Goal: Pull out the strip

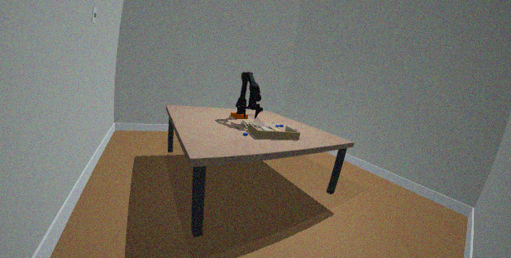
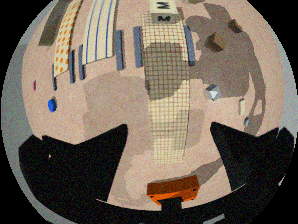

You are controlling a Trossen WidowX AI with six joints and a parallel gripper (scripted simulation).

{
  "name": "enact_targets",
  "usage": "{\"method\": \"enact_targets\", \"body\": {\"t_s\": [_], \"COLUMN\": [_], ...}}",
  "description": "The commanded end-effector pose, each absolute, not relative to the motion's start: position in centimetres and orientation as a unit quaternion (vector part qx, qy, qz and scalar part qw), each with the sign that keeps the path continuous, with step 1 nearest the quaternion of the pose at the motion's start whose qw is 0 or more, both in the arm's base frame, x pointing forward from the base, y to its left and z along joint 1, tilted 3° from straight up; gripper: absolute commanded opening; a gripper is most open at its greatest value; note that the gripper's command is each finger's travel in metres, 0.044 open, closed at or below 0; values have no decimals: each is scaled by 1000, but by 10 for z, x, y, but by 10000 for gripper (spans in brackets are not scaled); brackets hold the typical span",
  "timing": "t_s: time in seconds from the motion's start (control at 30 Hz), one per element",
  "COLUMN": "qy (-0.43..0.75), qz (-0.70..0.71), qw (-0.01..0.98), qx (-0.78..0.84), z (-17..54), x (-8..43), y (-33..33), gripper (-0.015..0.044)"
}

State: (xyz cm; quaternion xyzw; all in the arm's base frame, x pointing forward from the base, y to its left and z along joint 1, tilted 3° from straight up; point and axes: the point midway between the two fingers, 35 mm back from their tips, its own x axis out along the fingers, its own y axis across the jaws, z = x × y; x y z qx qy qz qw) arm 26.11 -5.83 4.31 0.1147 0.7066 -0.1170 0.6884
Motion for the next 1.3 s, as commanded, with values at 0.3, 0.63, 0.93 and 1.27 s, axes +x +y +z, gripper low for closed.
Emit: {"method": "enact_targets", "body": {"t_s": [0.3,0.63,0.93,1.27], "qy": [705,703,702,702], "qz": [-117,-117,-117,-117], "qw": [691,692,693,694], "qx": [113,113,113,112], "z": [48,52,57,53], "x": [310,349,384,397], "y": [-73,-86,-98,-103], "gripper": [440,440,440,282]}}
